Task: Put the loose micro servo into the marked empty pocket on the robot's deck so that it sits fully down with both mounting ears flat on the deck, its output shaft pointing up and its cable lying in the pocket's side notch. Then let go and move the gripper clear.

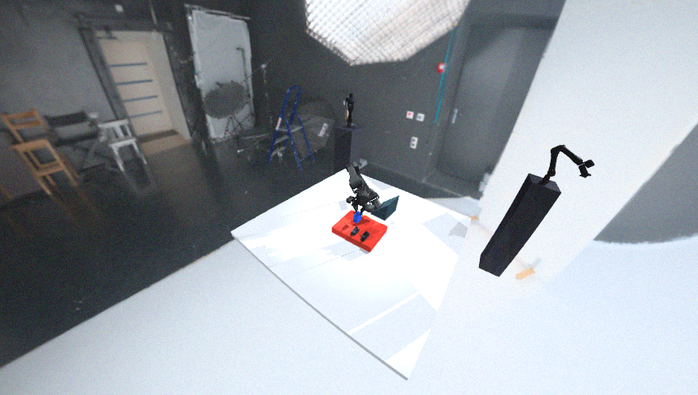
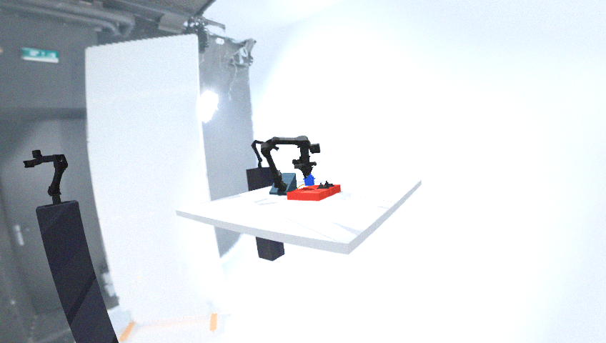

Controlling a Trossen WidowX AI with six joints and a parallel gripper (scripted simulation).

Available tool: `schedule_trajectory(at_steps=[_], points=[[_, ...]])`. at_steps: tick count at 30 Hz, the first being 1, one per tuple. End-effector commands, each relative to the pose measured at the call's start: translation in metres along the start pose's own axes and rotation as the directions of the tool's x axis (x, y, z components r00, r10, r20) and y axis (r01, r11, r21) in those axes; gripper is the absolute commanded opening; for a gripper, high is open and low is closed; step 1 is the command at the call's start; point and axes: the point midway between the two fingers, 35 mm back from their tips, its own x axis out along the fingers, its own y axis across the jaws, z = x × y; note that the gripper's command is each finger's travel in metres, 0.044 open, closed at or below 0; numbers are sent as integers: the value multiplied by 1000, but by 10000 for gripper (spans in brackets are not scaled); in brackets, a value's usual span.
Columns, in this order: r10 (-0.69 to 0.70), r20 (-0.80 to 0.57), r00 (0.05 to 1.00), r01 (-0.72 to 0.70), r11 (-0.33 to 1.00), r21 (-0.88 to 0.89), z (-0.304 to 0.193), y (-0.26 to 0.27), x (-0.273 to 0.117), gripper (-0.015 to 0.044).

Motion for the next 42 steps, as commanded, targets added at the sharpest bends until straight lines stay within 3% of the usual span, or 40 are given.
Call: schedule_trajectory(at_steps=[1,10,21,31,42], points=[[3,-9,1000,-3,1000,-3,0,30,-1,0],[4,-8,1000,-3,999,32,1,40,-1,0],[3,-8,1000,0,924,383,0,40,-1,0],[3,-9,1000,3,740,673,0,40,-1,0],[3,-9,1000,6,438,899,0,40,-1,0]])
